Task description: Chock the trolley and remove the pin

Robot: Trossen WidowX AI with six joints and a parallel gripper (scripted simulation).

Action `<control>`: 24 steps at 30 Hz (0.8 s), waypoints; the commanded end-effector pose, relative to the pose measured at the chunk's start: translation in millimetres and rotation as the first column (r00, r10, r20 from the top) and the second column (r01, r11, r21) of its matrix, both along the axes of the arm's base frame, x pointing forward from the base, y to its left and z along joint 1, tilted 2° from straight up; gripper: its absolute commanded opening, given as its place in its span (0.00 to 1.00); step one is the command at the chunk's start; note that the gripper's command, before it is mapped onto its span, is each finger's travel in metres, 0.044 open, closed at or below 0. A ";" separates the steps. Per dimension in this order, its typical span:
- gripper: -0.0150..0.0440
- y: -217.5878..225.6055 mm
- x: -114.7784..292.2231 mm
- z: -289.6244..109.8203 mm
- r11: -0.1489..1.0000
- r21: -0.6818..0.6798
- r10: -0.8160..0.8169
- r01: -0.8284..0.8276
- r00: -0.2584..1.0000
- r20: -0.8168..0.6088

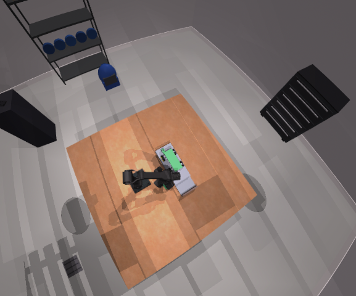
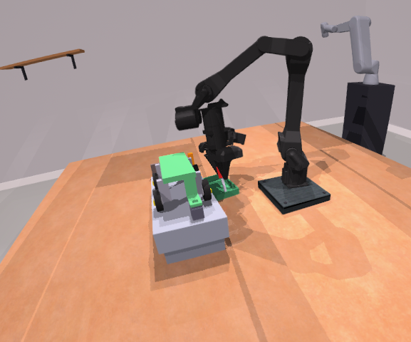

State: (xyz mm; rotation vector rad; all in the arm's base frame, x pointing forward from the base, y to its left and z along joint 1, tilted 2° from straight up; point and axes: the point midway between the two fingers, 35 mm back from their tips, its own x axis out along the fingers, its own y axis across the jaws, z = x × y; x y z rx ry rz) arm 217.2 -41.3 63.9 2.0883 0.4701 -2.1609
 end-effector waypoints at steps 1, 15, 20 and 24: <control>0.58 -2.5 1.2 -1.1 1.000 0.000 0.004 -0.004 1.000 0.002; 0.58 -9.1 3.0 -4.2 1.000 -0.001 0.004 -0.004 1.000 0.002; 0.58 -11.2 3.7 -5.3 1.000 -0.001 0.004 -0.004 1.000 0.002; 0.58 -12.9 4.2 -6.3 1.000 -0.001 0.004 -0.004 1.000 0.002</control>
